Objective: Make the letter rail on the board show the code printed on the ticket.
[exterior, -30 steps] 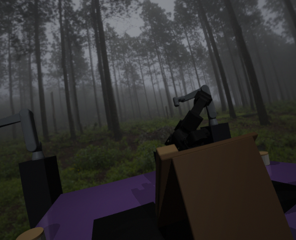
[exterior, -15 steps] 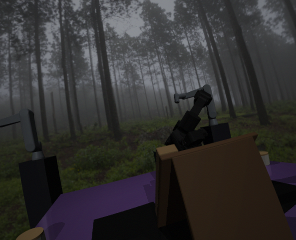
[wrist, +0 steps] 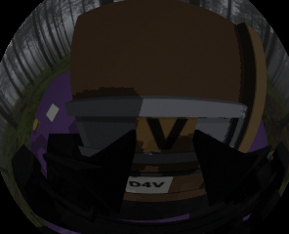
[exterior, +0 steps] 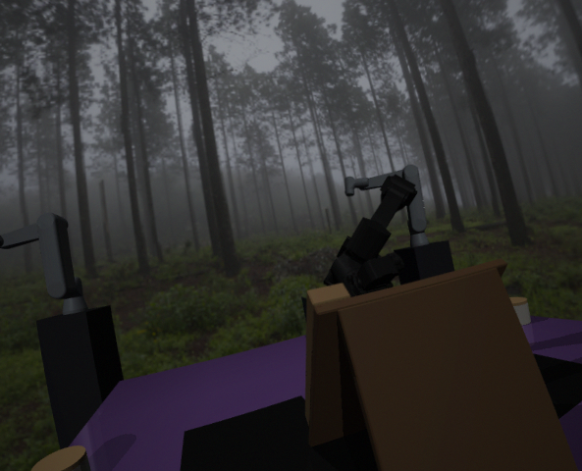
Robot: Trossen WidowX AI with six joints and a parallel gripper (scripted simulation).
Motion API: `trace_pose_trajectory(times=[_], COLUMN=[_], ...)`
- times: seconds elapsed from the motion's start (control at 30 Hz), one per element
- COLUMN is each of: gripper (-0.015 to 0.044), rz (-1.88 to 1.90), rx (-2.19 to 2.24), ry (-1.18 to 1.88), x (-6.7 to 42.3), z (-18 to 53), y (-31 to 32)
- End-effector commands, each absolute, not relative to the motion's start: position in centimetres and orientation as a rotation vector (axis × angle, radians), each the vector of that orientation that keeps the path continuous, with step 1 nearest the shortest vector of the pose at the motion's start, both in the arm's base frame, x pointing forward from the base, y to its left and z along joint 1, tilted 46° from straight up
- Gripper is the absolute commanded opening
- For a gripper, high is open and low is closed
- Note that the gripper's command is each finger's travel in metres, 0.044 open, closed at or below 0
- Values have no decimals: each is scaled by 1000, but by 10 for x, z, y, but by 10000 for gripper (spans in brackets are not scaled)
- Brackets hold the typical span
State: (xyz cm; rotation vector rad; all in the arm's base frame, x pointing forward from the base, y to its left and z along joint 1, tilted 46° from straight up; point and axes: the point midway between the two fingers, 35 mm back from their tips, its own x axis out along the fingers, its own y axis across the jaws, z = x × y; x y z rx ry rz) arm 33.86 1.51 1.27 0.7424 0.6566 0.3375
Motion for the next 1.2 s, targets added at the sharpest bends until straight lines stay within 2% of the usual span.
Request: trace_pose_trajectory(times=[0.0,1.17], gripper=[0,0], rz=[341,340], rx=[742,741], ry=[658,657], x=[339,340], z=[10,-3], y=[14,0])
